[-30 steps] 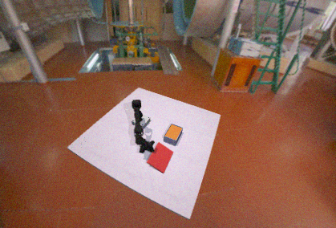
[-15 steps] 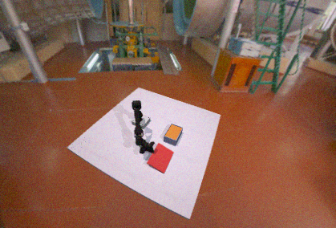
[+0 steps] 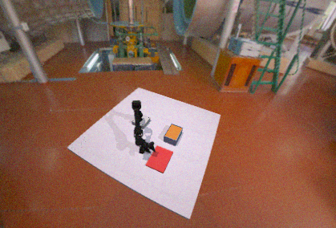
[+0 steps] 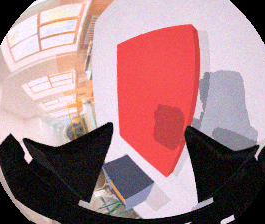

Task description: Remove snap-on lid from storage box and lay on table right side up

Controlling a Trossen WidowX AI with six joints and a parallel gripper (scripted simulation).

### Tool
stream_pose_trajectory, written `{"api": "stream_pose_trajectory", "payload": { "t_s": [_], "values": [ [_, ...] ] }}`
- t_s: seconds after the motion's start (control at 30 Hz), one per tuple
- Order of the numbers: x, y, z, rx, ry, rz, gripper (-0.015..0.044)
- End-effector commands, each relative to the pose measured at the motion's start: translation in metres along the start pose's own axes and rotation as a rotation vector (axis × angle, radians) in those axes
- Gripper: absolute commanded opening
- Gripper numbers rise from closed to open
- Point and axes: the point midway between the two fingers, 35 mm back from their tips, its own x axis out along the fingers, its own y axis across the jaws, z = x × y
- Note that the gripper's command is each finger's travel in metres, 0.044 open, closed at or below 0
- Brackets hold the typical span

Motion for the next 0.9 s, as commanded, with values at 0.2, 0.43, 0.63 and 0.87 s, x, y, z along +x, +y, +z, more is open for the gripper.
{"api": "stream_pose_trajectory", "payload": {
  "t_s": [0.2,0.43,0.63,0.87],
  "values": [
    [-0.015,-0.015,-0.001,0.002,0.003,-0.003,0.044],
    [-0.026,-0.024,-0.001,0.002,0.003,-0.005,0.044],
    [-0.035,-0.032,-0.001,0.002,0.003,-0.006,0.044],
    [-0.045,-0.041,-0.001,0.001,0.003,-0.007,0.044]
  ]
}}
